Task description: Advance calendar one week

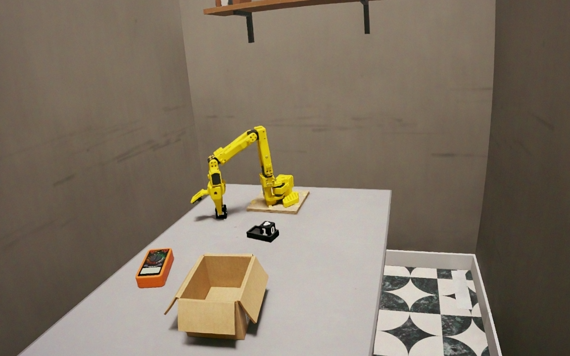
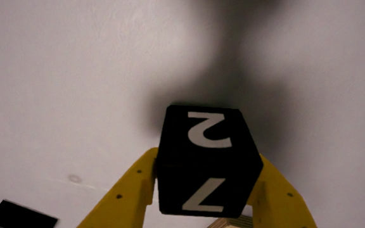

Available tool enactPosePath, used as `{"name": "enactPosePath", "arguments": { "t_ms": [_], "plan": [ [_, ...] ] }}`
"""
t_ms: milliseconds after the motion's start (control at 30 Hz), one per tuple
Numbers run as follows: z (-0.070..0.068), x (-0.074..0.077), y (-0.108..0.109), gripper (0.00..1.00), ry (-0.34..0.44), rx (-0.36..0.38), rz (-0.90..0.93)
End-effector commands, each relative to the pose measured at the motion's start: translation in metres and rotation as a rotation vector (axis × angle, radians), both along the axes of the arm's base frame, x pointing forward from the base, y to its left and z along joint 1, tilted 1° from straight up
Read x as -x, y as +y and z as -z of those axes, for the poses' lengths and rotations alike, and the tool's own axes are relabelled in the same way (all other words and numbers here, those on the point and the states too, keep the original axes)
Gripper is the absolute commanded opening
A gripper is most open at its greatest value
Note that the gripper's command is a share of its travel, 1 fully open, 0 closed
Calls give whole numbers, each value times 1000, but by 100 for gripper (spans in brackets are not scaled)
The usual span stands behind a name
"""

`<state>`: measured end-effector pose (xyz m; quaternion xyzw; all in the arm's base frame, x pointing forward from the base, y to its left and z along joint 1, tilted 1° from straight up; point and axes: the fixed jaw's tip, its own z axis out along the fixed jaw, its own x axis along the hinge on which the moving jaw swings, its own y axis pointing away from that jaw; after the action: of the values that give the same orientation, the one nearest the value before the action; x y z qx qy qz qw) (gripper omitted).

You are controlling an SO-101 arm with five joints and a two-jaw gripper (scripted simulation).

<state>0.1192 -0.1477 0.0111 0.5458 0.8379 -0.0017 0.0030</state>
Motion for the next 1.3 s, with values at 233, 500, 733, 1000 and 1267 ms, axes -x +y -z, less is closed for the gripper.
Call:
{"name": "enactPosePath", "arguments": {
  "t_ms": [233, 500, 733, 1000, 1267],
  "plan": [
    [4, 3, 2, 8, 11, -16, 20],
    [4, 3, 2, 18, 11, -16, 20],
    [4, 3, 2, 19, 11, -16, 20],
    [4, 3, 2, 25, 11, -16, 20],
    [4, 3, 2, 31, 11, -16, 20]
  ]
}}
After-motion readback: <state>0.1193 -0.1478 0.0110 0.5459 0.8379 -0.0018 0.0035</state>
